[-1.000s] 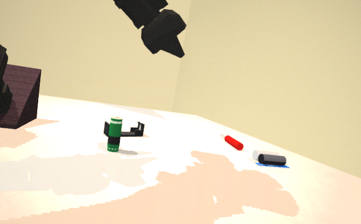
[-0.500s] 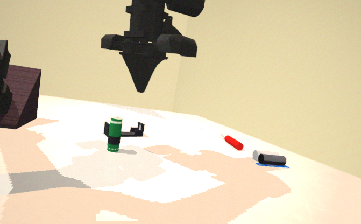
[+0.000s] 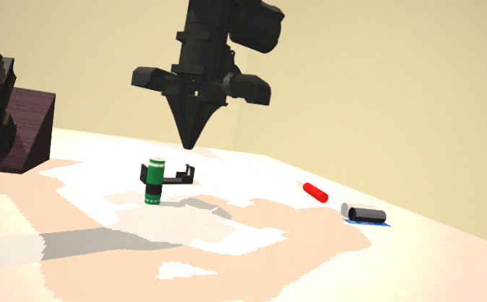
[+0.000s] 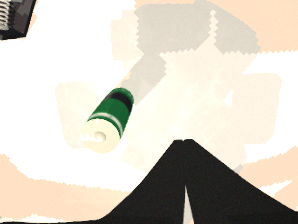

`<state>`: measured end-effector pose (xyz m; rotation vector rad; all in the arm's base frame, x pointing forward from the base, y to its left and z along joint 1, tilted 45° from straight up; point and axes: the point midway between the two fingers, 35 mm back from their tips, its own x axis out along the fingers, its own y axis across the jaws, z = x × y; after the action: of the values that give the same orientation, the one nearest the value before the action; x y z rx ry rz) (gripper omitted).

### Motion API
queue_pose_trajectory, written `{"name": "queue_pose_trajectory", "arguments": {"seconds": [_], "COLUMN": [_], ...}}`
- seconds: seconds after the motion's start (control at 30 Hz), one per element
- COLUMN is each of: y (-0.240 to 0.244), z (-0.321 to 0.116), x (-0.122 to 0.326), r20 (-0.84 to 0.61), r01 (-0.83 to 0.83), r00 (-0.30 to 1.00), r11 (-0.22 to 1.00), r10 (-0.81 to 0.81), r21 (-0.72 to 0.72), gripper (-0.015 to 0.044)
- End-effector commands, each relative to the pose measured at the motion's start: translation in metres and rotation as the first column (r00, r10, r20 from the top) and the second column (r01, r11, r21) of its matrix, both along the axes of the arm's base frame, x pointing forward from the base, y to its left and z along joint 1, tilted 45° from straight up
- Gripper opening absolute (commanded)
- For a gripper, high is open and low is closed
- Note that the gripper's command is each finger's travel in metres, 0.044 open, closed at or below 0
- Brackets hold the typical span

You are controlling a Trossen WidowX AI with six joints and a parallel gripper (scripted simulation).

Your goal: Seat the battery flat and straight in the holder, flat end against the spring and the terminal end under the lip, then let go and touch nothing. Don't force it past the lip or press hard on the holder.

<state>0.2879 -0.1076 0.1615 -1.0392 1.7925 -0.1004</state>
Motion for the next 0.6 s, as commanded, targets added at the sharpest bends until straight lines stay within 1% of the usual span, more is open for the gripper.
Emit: {"name": "queue_pose_trajectory", "arguments": {"seconds": [0.0, 0.17, 0.57], "y": [-0.016, -0.032, -0.021], "z": [-0.017, -0.032, -0.04], "x": [-0.006, -0.011, -0.019], "r20": [-0.014, -0.015, -0.016], "r01": [0.0, -0.001, -0.001], "r00": [1.0, 1.0, 1.0], "r11": [1.0, 1.0, 1.0], "r10": [0.0, 0.0, 0.001], "r21": [-0.006, -0.01, -0.007], "gripper": [0.0, 0.0, 0.0]}}
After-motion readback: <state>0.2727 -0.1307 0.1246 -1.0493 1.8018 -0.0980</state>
